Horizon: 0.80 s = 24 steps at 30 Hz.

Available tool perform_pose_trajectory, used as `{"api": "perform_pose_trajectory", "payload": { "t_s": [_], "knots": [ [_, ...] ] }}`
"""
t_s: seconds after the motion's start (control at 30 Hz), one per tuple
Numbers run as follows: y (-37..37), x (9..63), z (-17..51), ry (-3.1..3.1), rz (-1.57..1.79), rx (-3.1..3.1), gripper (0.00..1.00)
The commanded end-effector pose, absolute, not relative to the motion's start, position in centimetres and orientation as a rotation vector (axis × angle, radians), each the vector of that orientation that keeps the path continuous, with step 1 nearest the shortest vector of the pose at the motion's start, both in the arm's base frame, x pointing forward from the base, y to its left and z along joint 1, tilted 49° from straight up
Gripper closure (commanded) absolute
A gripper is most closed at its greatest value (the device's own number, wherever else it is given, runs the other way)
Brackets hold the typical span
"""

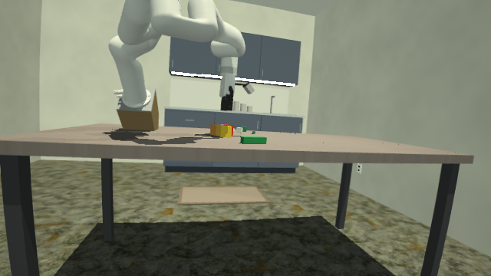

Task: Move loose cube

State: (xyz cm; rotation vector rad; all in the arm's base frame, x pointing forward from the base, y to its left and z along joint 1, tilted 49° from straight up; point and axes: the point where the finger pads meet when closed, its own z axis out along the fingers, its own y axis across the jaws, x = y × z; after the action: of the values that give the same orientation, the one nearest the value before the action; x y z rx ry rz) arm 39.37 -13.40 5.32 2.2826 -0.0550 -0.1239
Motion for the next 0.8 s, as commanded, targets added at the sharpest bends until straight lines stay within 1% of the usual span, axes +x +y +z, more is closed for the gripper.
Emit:
{"api": "perform_pose_trajectory", "payload": {
  "t_s": [0.0,0.5,0.77],
  "knots": [
    [-13.26,39.52,5.37,-0.053,-0.119,2.286,0.0],
    [-13.26,39.52,5.36,-0.031,-0.129,2.287,0.0],
    [-13.26,39.47,5.3,0.276,-0.269,2.281,0.0]
  ]
}}
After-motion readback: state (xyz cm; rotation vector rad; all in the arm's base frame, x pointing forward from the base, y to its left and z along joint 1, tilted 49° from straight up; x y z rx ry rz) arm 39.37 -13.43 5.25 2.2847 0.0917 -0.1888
